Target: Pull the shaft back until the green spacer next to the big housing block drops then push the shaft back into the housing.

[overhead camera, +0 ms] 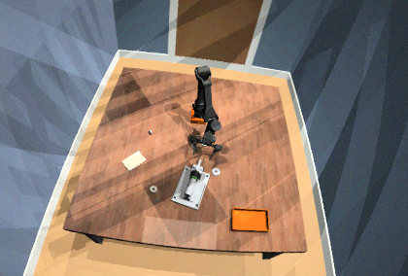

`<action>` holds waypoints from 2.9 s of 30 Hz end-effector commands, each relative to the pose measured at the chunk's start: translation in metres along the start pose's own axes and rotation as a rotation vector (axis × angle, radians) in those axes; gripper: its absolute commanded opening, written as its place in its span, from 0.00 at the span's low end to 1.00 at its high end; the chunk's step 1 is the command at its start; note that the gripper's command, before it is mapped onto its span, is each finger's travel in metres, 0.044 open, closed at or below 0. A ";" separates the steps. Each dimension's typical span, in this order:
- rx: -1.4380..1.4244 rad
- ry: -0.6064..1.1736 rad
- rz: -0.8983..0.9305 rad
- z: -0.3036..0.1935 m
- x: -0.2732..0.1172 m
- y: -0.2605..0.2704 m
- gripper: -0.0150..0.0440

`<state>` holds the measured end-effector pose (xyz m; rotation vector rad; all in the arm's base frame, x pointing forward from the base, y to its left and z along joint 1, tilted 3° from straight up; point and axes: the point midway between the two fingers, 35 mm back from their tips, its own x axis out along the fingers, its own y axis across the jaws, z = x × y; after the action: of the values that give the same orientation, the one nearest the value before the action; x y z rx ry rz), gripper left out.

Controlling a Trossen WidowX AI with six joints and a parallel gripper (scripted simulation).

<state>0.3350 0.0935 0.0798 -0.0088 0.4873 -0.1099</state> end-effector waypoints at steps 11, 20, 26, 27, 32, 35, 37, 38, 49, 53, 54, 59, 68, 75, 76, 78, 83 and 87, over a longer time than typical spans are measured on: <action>-0.012 0.106 -0.001 0.004 0.003 0.002 1.00; -0.007 0.260 -0.004 0.012 -0.003 -0.001 1.00; -0.007 0.260 -0.004 0.012 -0.003 -0.001 1.00; -0.007 0.260 -0.004 0.012 -0.003 -0.001 1.00; -0.007 0.260 -0.004 0.012 -0.003 -0.001 1.00; -0.007 0.260 -0.004 0.012 -0.003 -0.001 1.00; -0.007 0.260 -0.004 0.012 -0.003 -0.001 1.00; -0.007 0.260 -0.004 0.012 -0.003 -0.001 1.00; -0.007 0.260 -0.004 0.011 0.002 0.000 1.00; -0.007 0.260 -0.004 0.010 0.008 0.000 1.00; -0.007 0.260 -0.004 0.009 0.010 0.000 1.00; -0.007 0.259 -0.004 0.007 0.017 0.000 1.00; -0.007 0.258 -0.004 0.003 0.031 0.000 1.00; -0.007 0.258 -0.004 0.002 0.037 -0.001 1.00; -0.007 0.258 -0.004 0.002 0.037 -0.001 1.00; -0.007 0.258 -0.004 0.002 0.037 -0.001 1.00; -0.007 0.258 -0.004 0.002 0.037 -0.001 1.00; -0.007 0.258 -0.004 0.002 0.037 -0.001 1.00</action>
<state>0.3673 0.0882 0.0639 0.0013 0.7460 -0.1192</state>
